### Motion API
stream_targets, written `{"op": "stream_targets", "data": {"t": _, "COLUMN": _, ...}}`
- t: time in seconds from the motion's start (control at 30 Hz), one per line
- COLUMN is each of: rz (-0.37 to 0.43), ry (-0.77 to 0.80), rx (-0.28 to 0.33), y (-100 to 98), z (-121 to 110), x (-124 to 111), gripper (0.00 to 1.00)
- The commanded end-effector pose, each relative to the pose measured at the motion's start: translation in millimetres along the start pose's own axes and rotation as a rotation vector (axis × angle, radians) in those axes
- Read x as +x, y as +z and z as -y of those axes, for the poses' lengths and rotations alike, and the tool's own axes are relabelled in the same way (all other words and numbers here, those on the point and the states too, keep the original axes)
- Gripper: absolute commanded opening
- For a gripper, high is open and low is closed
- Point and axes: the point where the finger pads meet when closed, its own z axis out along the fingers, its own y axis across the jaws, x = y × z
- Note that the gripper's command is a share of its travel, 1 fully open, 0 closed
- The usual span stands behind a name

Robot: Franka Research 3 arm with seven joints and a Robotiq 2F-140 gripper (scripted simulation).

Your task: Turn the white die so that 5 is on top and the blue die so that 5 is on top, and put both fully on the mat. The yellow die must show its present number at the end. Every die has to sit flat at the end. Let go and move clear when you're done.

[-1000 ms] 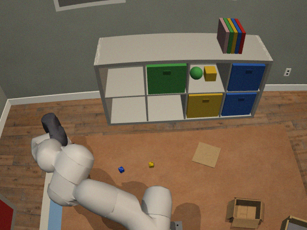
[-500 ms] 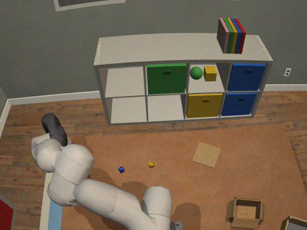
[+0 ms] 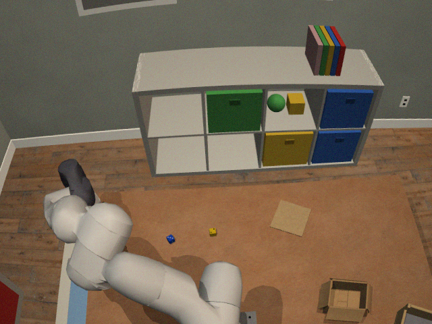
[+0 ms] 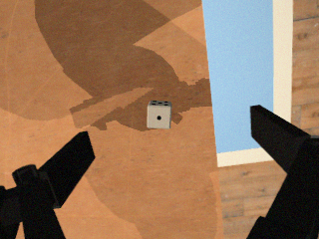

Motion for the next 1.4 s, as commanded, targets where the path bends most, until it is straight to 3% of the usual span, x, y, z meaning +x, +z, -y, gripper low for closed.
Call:
{"op": "stream_targets", "data": {"t": 0.0, "rz": -0.003, "ry": 0.007, "rx": 0.001, "y": -1.0, "z": 0.6, "x": 0.4, "gripper": 1.0}}
{"op": "stream_targets", "data": {"t": 0.2, "rz": -0.003, "ry": 0.007, "rx": 0.001, "y": -12.5, "z": 0.6, "x": 0.3, "gripper": 1.0}}
{"op": "stream_targets", "data": {"t": 0.63, "rz": -0.003, "ry": 0.007, "rx": 0.001, "y": -86.6, "z": 0.5, "x": 0.1, "gripper": 1.0}}
{"op": "stream_targets", "data": {"t": 1.07, "rz": -0.003, "ry": 0.009, "rx": 0.001, "y": -90.1, "z": 0.6, "x": 0.1, "gripper": 1.0}}
{"op": "stream_targets", "data": {"t": 1.27, "rz": -0.003, "ry": 0.2, "rx": 0.001, "y": -83.6, "z": 8.5, "x": 2.6, "gripper": 1.0}}
{"op": "stream_targets", "data": {"t": 1.37, "rz": -0.003, "ry": 0.214, "rx": 0.001, "y": -83.2, "z": 9.1, "x": 2.8, "gripper": 1.0}}
